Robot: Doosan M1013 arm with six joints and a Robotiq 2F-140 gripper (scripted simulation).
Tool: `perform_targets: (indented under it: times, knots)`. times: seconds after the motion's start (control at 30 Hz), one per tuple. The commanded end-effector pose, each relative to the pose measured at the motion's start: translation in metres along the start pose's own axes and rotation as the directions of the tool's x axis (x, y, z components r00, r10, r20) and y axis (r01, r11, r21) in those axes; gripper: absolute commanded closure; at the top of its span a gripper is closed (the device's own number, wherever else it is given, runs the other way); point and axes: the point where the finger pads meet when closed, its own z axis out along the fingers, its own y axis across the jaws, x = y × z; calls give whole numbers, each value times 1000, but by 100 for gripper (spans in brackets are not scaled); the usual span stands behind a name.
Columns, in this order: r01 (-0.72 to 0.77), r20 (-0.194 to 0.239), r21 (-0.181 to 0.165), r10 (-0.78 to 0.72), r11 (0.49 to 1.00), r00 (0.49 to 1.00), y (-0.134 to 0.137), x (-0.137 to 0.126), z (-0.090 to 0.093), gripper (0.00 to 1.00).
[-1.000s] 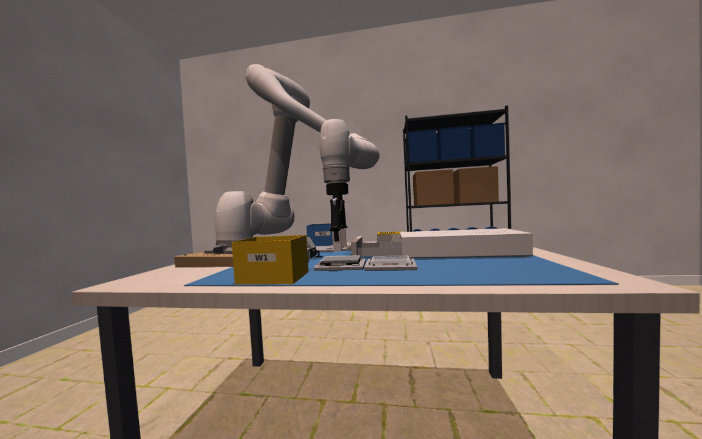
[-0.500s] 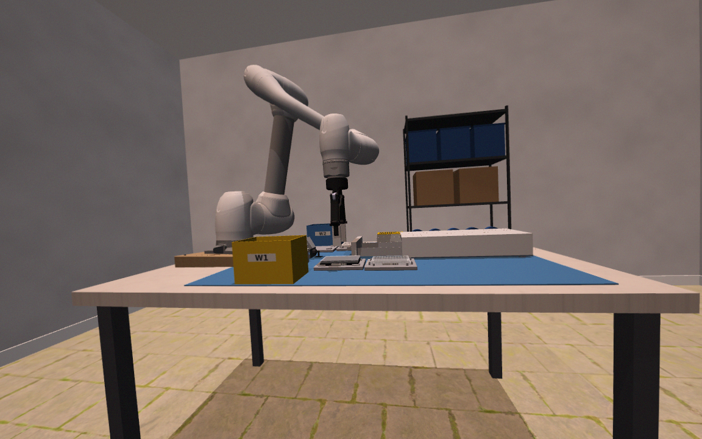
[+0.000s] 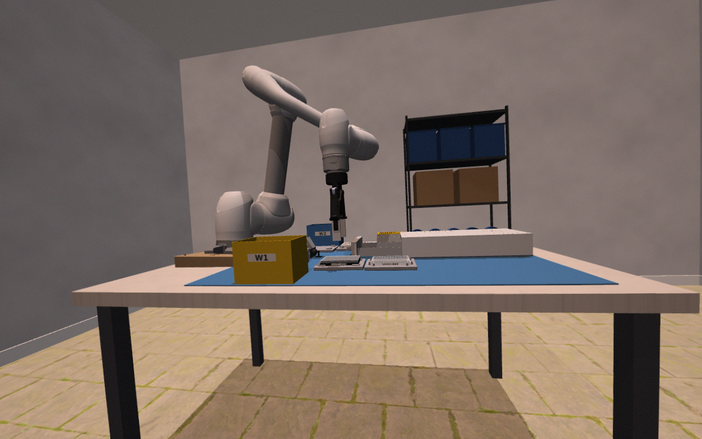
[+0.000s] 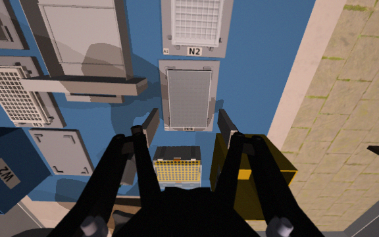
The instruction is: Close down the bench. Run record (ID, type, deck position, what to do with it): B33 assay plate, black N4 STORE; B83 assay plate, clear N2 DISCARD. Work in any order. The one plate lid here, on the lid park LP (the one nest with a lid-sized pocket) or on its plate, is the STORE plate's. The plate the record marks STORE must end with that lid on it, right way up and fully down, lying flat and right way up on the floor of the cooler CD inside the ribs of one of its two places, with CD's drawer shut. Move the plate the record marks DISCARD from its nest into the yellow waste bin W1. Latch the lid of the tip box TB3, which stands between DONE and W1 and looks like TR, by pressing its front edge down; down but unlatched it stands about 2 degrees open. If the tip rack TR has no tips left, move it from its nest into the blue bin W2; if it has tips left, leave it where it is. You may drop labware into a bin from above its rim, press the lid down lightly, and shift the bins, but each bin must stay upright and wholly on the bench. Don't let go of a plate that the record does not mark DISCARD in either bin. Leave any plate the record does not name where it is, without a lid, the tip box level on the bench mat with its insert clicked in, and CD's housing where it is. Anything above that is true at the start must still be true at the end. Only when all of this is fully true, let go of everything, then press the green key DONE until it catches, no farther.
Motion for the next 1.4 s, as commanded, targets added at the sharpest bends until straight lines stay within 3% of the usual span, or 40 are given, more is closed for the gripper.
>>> perform_targets:
  times: [0.0, 1.37]
  knots:
    - [0, 0, 0, 0, 1000, 1000, 0, 0, -5, 34]
    - [0, 0, 0, 0, 1000, 1000, 0, 0, -47, 34]
